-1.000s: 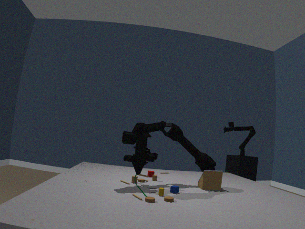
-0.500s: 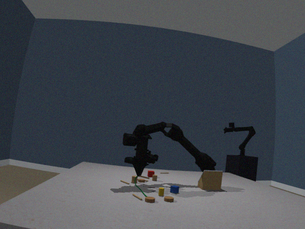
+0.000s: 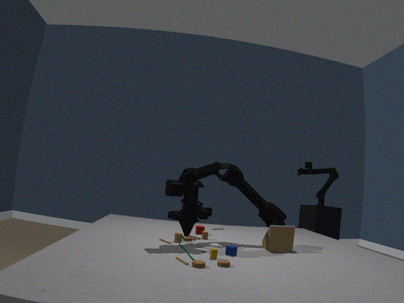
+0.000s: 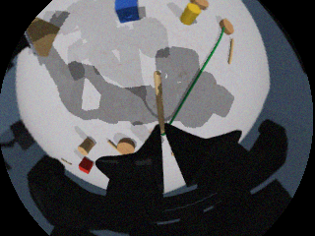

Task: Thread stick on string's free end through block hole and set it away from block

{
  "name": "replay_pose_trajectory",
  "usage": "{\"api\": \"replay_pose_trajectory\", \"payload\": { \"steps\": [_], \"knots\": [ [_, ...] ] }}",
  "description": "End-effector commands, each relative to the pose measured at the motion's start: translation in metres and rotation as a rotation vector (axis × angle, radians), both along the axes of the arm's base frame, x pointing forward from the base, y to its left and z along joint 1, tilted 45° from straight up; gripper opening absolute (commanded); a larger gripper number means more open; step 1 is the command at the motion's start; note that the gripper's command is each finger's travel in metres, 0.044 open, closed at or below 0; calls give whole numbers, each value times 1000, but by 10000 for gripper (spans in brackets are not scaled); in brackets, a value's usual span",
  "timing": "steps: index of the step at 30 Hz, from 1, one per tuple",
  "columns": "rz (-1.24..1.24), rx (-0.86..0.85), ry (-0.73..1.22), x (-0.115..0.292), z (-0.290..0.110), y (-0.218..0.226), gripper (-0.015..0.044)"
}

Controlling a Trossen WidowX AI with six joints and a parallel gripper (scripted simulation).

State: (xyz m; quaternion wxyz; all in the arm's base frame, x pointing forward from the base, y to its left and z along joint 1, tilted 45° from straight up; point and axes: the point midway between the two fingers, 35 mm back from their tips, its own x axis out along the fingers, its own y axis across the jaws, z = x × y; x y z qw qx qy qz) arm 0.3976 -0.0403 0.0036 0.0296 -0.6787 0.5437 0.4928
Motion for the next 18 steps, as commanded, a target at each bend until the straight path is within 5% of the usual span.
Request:
{"api": "replay_pose_trajectory", "payload": {
  "steps": [1, 18],
  "knots": [
    [4, -2, -1, -4, 0, -3, 0],
    [4, -3, 0, -21, -6, -14, 0]
  ]
}}
